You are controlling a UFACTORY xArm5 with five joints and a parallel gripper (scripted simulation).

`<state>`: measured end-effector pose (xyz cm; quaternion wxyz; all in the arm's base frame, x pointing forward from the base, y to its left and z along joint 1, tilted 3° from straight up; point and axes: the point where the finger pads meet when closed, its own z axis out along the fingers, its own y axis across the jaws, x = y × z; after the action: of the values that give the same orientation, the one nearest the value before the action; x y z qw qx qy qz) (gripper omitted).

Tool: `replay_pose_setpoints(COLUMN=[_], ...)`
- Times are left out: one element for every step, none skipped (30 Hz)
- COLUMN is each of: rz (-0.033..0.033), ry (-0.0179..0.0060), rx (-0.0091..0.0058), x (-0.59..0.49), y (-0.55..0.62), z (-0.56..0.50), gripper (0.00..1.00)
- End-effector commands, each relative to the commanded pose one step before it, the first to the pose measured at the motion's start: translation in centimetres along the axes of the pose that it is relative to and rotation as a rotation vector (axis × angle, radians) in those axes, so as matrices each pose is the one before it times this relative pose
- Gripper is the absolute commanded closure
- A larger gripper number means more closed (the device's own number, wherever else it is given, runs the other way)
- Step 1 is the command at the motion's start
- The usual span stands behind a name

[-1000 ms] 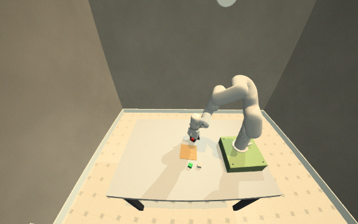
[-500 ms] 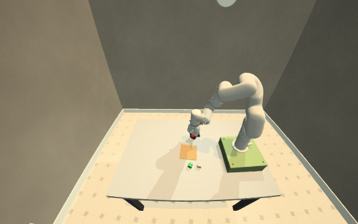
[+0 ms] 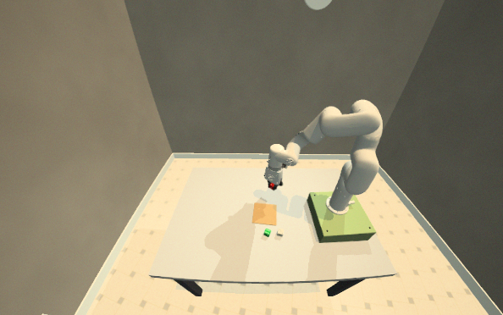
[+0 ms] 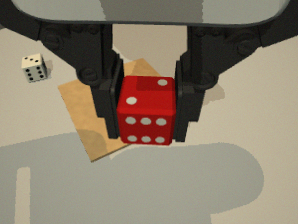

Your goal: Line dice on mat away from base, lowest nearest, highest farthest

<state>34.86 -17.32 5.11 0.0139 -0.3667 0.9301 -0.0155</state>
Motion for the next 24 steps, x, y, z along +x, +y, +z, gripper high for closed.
replay_pose_setpoints(rz=[0.00001, 0.00000, 0.00000, 0.00000, 0.00000, -0.00778, -0.04378, -0.09007, -0.05122, -0.03626, -0.03860, -0.06318, -0.04885, -0.02740, -0.07091, -0.04826, 0.00000, 0.00000, -0.00689, -0.09007, -0.04378, -0.00778, 0.00000, 0.00000], ry=[-0.00140, 0.00000, 0.00000, 0.00000, 0.00000, -0.00016, -0.00093, -0.00193, -0.00111, -0.00079, -0.00084, -0.00139, -0.00108, -0.00061, -0.00157, -0.00107, 0.00000, 0.00000, -0.00015, -0.00201, -0.00098, -0.00017, 0.00000, 0.00000], rx=[0.00371, 0.00000, 0.00000, 0.00000, 0.00000, -0.00004, -0.00022, -0.00039, -0.00018, -0.00011, -0.00010, -0.00013, -0.00007, -0.00003, -0.00003, 0.00001, 0.00000, 0.00000, 0.00000, 0.00011, 0.00009, 0.00002, 0.00000, 0.00000], x=[-0.052, 0.000, 0.000, 0.000, 0.000, -0.125, -0.701, -1.443, -0.841, -0.602, -0.644, -1.056, -0.825, -0.467, -1.204, -0.827, 0.000, 0.000, -0.119, -1.541, -0.756, -0.135, 0.000, 0.000], y=[-0.140, 0.000, 0.000, 0.000, 0.000, 0.076, 0.428, 0.861, 0.441, 0.293, 0.300, 0.474, 0.336, 0.174, 0.444, 0.267, 0.000, 0.000, 0.034, 0.468, 0.183, 0.028, 0.000, 0.000], z=[-0.132, 0.000, 0.000, 0.000, 0.000, -0.008, -0.043, -0.087, -0.048, -0.033, -0.034, -0.055, -0.041, -0.023, -0.057, -0.038, 0.000, 0.000, -0.005, -0.068, -0.031, -0.005, 0.000, 0.000], gripper=[0.73, 0.73, 0.73, 0.73, 0.73, 0.73, 0.73, 0.73, 0.73, 0.73, 0.73, 0.73, 0.73, 0.73, 0.73, 0.73, 0.73, 0.73, 0.73, 0.73, 0.73, 0.73, 0.73, 0.73])
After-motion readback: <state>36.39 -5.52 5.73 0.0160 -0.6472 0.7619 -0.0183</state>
